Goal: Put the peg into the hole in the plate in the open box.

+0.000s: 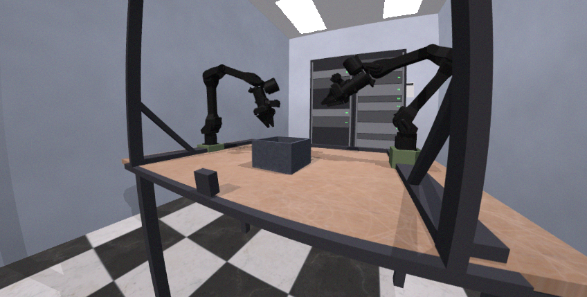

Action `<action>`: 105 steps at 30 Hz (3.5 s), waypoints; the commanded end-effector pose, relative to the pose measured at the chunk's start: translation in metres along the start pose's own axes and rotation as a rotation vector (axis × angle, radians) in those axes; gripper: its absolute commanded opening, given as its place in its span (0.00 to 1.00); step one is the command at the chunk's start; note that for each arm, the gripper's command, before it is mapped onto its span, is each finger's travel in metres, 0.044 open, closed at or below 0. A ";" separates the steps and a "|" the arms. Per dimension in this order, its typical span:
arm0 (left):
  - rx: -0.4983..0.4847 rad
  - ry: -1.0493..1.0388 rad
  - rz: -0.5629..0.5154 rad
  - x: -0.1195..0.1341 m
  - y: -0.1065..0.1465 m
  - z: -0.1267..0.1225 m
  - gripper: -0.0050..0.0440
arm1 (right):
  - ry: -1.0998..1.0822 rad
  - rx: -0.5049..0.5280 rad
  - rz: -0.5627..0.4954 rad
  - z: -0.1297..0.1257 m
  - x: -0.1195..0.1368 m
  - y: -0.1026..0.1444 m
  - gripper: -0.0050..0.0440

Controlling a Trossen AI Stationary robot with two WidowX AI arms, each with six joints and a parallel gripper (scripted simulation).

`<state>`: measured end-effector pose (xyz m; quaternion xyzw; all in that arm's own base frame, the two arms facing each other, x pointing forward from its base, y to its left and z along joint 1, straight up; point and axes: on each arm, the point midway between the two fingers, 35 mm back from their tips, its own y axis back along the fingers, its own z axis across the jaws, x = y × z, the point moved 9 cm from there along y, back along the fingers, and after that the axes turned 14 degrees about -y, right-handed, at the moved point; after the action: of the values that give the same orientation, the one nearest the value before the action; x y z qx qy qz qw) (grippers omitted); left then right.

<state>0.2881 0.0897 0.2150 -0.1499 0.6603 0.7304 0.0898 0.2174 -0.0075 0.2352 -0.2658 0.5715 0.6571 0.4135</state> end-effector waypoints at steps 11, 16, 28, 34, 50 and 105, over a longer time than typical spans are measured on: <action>-0.006 0.020 0.006 0.002 -0.020 0.006 0.71 | 0.002 -0.005 -0.021 0.001 -0.005 0.003 1.00; -0.028 0.071 0.011 0.002 -0.026 0.004 0.51 | 0.002 -0.005 -0.021 0.001 -0.005 0.003 1.00; -0.029 0.079 0.011 0.002 -0.046 0.005 0.45 | 0.002 -0.005 -0.021 0.001 -0.005 0.003 1.00; -0.029 0.078 0.011 0.002 -0.058 0.006 0.45 | 0.002 -0.005 -0.021 0.001 -0.005 0.003 1.00; -0.030 0.079 -0.003 0.000 -0.073 0.007 0.33 | 0.002 -0.005 -0.021 0.001 -0.005 0.003 1.00; -0.028 -0.016 -0.140 -0.141 0.027 -0.102 0.15 | 0.199 -0.320 0.037 0.045 -0.012 0.145 1.00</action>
<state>0.4009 0.0337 0.2669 -0.1980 0.6397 0.7316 0.1277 0.1265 0.0297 0.3192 -0.3709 0.5087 0.7108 0.3136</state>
